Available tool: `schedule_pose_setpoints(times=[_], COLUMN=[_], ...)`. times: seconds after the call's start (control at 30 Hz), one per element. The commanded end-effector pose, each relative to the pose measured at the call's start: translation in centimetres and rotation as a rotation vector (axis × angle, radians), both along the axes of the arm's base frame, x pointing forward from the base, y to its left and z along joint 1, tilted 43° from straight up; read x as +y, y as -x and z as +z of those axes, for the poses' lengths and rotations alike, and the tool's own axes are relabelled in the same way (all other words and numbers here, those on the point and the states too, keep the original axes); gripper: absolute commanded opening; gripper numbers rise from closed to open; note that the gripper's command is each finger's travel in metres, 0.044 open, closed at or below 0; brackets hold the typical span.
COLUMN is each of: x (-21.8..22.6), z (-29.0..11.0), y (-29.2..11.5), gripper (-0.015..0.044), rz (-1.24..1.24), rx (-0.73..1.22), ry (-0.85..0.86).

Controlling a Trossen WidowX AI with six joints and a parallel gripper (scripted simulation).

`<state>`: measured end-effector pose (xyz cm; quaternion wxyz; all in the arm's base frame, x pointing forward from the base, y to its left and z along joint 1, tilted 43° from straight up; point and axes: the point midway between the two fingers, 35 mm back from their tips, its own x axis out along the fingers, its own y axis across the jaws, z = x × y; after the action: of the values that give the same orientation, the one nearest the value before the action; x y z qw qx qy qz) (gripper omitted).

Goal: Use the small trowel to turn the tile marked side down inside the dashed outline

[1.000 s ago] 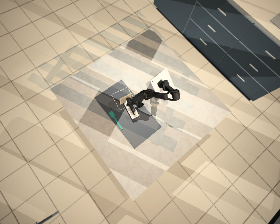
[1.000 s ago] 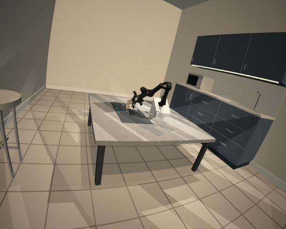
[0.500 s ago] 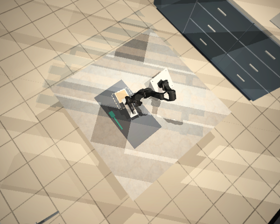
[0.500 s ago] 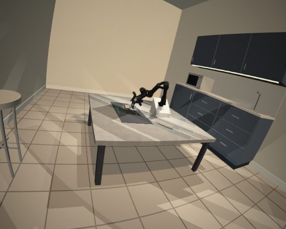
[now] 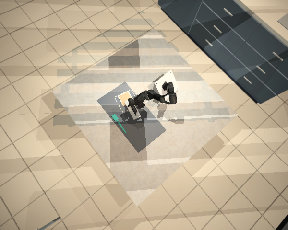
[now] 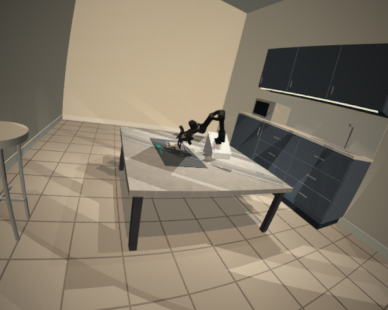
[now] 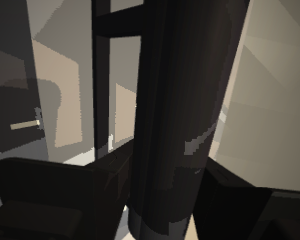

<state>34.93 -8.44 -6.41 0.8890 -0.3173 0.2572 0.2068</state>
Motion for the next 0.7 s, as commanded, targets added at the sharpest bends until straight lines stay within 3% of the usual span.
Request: schedule_pose_setpoints(times=[0.0,0.67], x=[-0.2,1.6], z=[1.5,9.5], y=[-0.8,-2.3], gripper=[0.0000,0.0000], rz=[-0.008,-0.008], rx=[-0.014,-0.015], ry=[0.008,0.006])
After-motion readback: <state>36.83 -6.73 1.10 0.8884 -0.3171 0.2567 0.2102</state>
